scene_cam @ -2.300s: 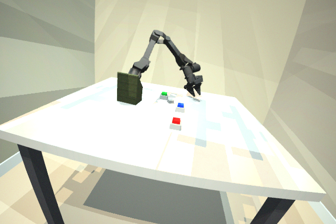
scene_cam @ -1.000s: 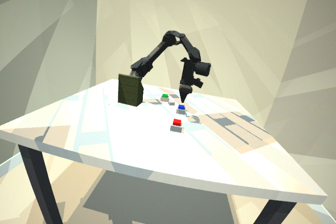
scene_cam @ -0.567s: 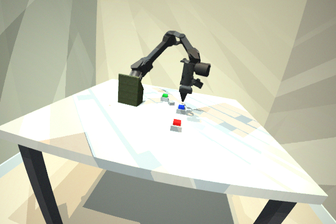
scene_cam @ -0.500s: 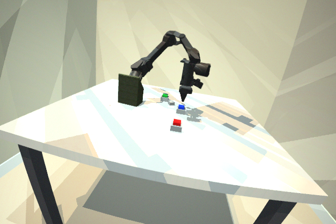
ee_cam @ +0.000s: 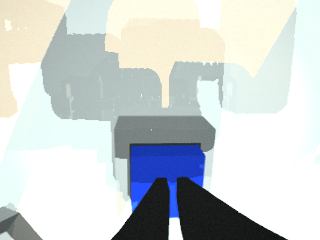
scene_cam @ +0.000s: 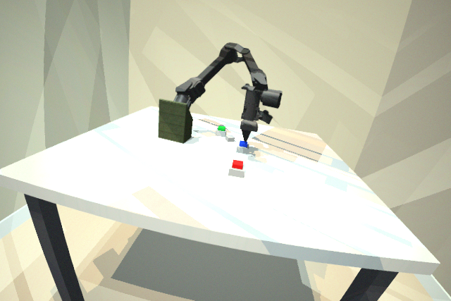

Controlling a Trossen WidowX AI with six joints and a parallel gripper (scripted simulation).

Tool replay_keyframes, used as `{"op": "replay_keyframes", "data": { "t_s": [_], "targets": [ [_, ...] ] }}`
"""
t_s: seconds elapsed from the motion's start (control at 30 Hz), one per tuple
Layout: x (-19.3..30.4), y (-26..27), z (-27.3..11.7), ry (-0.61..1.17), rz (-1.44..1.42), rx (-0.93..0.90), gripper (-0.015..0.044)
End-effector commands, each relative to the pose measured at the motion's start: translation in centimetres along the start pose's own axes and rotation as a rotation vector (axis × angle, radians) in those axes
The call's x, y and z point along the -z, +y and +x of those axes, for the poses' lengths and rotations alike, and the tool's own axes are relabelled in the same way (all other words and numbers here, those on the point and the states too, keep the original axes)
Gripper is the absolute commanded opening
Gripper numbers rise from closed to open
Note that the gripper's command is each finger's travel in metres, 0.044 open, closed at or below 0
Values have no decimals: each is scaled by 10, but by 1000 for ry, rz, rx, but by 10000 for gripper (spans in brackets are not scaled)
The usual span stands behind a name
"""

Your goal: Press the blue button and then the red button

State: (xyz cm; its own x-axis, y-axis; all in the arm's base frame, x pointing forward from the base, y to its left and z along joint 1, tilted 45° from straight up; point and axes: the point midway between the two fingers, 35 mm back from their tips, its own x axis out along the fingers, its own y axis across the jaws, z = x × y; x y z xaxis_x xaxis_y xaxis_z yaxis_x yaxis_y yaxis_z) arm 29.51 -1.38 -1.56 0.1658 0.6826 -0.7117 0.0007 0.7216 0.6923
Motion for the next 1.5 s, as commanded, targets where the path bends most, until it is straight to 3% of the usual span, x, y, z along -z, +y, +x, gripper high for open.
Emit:
{"op": "replay_keyframes", "data": {
  "t_s": [0.0,0.97,1.1,1.23,1.37,1.47],
  "targets": [
    [5,0,9,12,14,-9,20],
    [5,0,15,12,14,-10,20],
    [4,0,-16,12,13,-8,20],
    [4,0,-21,12,14,-8,20],
    [3,-2,-70,13,15,-5,20],
    [4,-1,-80,13,15,-6,20]
  ]
}}
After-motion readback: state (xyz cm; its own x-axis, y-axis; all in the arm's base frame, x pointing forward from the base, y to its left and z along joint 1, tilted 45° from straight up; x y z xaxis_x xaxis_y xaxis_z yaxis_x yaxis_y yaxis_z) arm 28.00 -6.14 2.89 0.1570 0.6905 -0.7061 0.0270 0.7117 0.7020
